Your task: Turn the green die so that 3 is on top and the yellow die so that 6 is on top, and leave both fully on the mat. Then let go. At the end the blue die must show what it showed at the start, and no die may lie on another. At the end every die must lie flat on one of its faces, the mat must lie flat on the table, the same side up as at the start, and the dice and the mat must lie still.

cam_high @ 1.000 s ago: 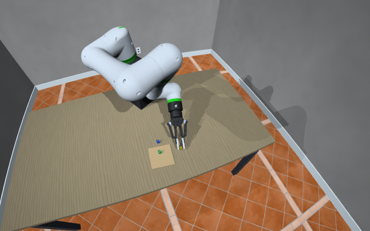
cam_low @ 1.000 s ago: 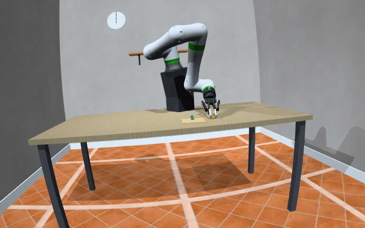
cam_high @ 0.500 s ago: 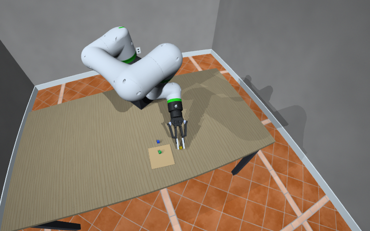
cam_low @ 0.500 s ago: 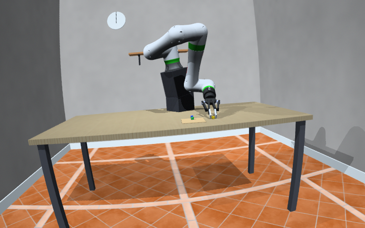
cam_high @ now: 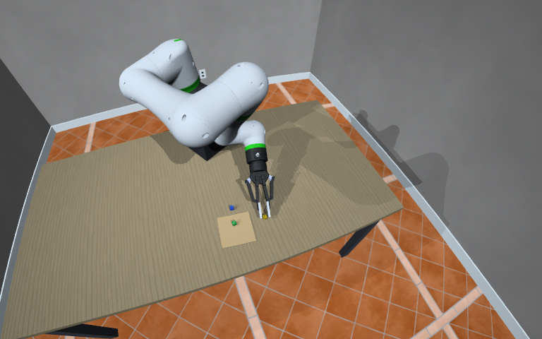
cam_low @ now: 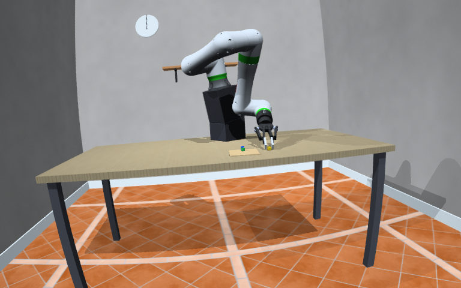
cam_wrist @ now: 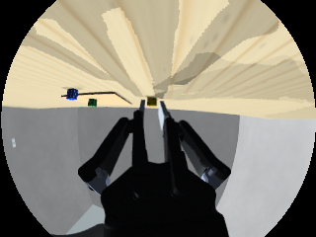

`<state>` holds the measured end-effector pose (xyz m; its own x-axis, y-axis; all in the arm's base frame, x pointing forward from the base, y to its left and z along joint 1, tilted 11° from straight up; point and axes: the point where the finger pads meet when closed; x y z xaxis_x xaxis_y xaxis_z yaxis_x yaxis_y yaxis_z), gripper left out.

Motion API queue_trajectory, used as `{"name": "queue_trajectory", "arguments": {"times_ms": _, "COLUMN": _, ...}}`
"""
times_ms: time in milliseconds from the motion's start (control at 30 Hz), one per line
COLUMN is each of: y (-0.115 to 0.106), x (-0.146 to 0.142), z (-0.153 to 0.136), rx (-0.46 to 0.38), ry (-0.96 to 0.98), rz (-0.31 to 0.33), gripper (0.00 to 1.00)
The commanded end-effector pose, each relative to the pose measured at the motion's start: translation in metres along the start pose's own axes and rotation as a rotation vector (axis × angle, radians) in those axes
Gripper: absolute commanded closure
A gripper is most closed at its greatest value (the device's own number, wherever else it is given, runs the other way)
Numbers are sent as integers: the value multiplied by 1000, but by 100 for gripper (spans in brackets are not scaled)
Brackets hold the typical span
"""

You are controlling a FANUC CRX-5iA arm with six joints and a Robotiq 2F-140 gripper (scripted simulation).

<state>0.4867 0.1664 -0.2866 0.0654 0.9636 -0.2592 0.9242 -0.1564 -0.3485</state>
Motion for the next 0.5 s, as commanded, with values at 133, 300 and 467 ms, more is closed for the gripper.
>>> {"name": "queue_trajectory", "arguments": {"times_ms": 133, "y": -16, "x": 0, "z": 0, "rx": 0, "ry": 0, "rz": 0, "gripper": 81}}
{"name": "queue_trajectory", "arguments": {"times_ms": 300, "y": -34, "x": 0, "z": 0, "rx": 0, "ry": 0, "rz": 0, "gripper": 81}}
{"name": "queue_trajectory", "arguments": {"times_ms": 467, "y": -45, "x": 0, "z": 0, "rx": 0, "ry": 0, "rz": 0, "gripper": 81}}
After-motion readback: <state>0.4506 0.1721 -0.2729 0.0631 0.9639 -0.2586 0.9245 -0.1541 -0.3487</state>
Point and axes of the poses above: the point where the finger pads meet when closed, its own y axis out along the fingers, its own x axis across the jaws, z = x × y, and after that the axes turned 7 degrees about -y, right-handed
